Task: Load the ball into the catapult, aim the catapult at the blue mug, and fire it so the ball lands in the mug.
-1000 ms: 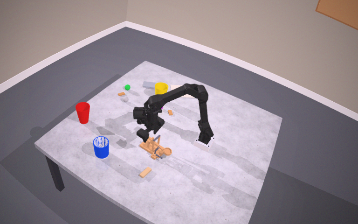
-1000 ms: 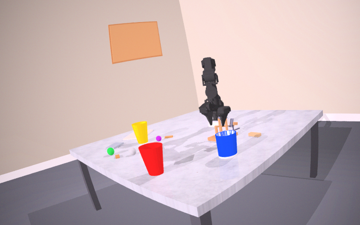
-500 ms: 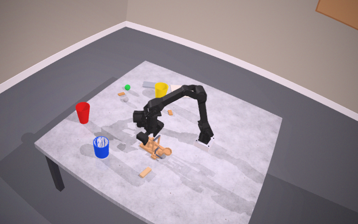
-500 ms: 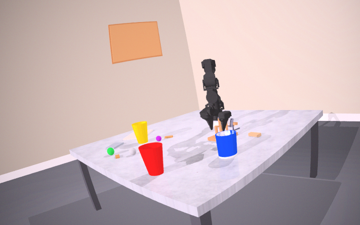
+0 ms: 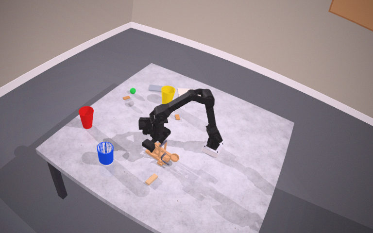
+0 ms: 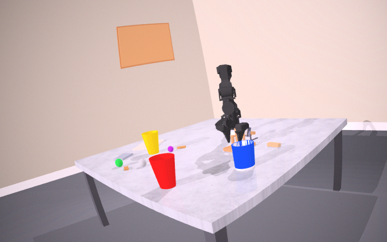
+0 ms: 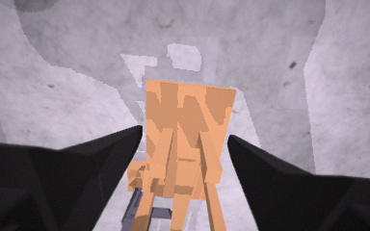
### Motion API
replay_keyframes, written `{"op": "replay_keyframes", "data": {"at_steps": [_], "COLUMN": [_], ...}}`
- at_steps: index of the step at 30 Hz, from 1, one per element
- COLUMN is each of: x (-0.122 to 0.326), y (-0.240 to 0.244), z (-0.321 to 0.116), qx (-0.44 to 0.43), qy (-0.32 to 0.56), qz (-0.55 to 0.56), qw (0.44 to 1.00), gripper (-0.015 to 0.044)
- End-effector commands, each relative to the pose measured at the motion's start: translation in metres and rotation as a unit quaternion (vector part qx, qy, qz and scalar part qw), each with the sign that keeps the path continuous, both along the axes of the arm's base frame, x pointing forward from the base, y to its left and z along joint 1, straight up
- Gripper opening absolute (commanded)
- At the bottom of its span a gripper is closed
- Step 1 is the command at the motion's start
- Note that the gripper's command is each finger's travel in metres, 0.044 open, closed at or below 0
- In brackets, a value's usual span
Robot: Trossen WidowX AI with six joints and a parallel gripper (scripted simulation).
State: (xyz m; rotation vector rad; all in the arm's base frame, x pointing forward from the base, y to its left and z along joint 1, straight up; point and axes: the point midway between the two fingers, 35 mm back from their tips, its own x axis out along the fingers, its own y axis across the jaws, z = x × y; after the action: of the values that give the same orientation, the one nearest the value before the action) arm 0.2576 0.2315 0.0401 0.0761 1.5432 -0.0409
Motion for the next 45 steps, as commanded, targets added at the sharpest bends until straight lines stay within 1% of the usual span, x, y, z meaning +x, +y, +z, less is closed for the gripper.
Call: {"op": "replay_keyframes", "data": {"at_steps": [1, 6, 12, 14, 16, 18, 23, 34, 45], "x": [0.0, 0.0, 0.0, 0.0, 0.0, -0.001, -0.001, -0.001, -0.003], "y": [0.0, 0.0, 0.0, 0.0, -0.001, -0.002, -0.002, 0.0, 0.011], "z": [0.0, 0.0, 0.0, 0.011, 0.039, 0.05, 0.05, 0.049, 0.048], "qx": [0.0, 0.0, 0.0, 0.0, -0.001, -0.001, -0.002, -0.006, -0.009], "qy": [0.0, 0.0, 0.0, 0.0, 0.0, 0.0, 0.0, -0.004, -0.007], "qz": [0.0, 0.0, 0.0, 0.0, 0.0, 0.0, 0.011, 0.197, 0.379], "qw": [1.0, 1.0, 1.0, 1.0, 1.0, 1.0, 1.0, 0.98, 0.925], "gripper": [0.0282, 0.0151, 0.0111, 0.0059, 0.0006, 0.0, 0.0, 0.0, 0.0]}}
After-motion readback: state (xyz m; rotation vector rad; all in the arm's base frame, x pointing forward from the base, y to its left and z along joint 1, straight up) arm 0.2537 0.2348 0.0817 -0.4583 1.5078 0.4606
